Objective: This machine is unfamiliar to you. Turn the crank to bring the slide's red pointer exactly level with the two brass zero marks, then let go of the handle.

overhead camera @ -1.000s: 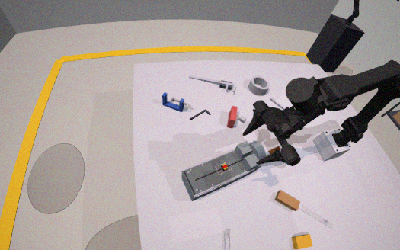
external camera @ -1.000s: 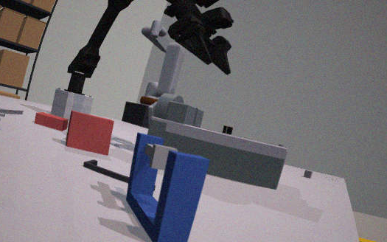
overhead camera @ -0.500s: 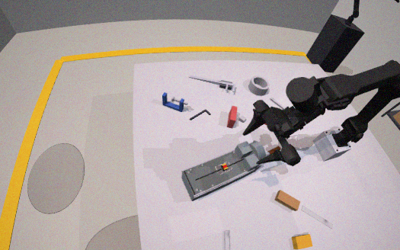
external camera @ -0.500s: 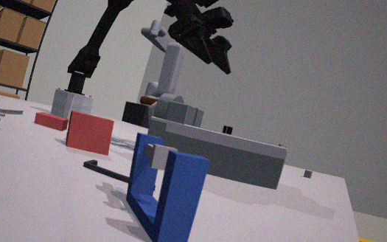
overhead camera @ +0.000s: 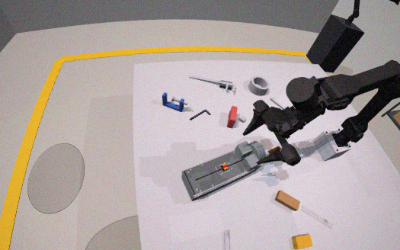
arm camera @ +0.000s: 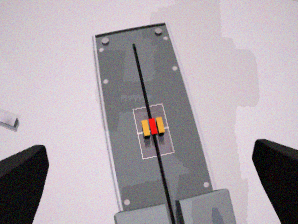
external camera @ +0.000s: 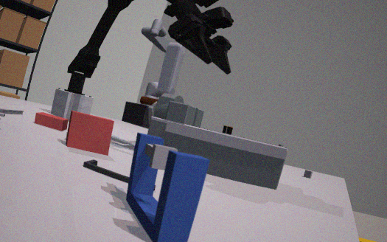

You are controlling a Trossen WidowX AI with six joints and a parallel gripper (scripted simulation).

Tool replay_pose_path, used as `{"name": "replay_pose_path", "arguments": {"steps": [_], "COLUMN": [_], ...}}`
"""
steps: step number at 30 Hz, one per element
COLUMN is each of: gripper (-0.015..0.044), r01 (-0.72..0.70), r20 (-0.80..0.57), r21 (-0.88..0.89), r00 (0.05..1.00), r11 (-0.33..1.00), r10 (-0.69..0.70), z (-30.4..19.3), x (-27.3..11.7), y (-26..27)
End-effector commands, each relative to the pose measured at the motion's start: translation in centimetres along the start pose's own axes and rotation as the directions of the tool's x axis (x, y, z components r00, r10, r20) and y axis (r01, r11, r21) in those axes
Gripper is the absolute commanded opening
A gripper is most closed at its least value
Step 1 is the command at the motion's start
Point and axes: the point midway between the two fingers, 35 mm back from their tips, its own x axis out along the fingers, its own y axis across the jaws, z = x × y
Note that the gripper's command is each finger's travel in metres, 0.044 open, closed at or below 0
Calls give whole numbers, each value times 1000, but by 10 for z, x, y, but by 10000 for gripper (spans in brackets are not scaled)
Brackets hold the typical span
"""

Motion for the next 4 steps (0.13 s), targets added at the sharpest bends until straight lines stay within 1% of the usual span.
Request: {"name": "replay_pose_path", "arguments": {"steps": [1, 4], "gripper": [440, 440], "r01": [-1, -1], "r20": [-3, -3], "r21": [1, 1], "r00": [1000, 1000], "r11": [1000, 1000], "r10": [1, 1], "z": [-1, -1], "x": [0, 0], "y": [0, 0]}}
